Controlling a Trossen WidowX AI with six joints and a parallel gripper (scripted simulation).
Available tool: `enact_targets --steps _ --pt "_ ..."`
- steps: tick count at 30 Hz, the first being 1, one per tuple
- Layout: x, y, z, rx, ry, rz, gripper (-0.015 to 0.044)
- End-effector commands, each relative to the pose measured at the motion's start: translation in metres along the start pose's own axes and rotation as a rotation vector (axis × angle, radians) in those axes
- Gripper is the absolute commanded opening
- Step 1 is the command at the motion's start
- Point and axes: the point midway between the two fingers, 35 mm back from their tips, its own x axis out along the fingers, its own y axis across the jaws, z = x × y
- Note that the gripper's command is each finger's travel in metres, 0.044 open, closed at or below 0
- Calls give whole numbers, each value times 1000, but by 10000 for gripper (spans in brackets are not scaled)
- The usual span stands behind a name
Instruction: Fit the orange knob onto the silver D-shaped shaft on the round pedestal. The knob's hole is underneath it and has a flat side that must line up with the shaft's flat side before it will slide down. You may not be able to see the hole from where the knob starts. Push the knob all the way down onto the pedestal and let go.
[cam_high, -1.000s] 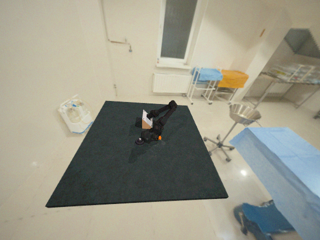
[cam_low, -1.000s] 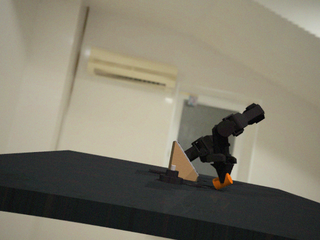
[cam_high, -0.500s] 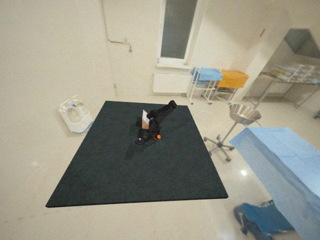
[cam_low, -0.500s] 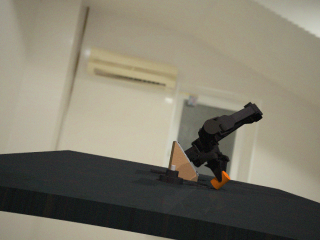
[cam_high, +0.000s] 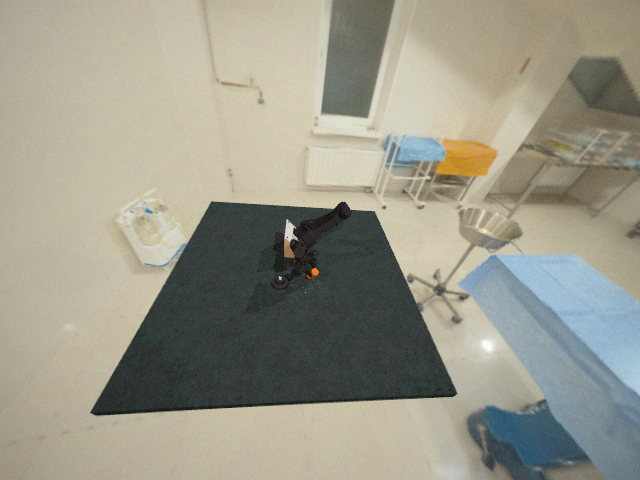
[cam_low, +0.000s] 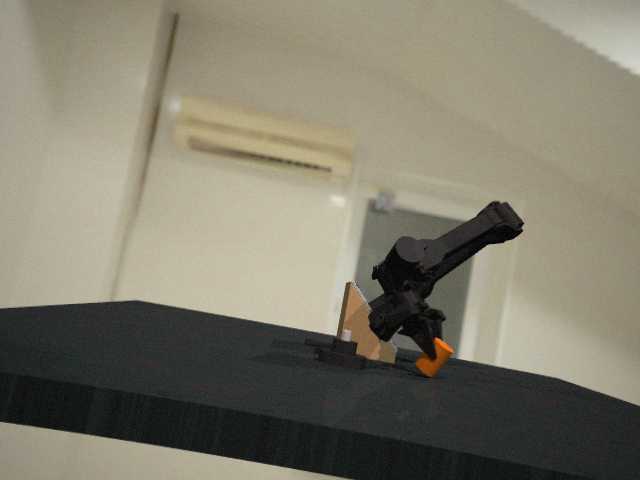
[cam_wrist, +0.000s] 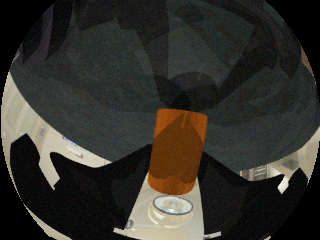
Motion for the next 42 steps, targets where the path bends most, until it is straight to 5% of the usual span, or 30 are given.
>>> enact_targets --steps 1,14,17,42 --pt "5 1 3 18 40 0 179" --pt "2 -5 30 263 53 -27 179" --pt "-8 -1 18 179 64 -20 258" --pt "-8 -1 18 179 64 -20 286"
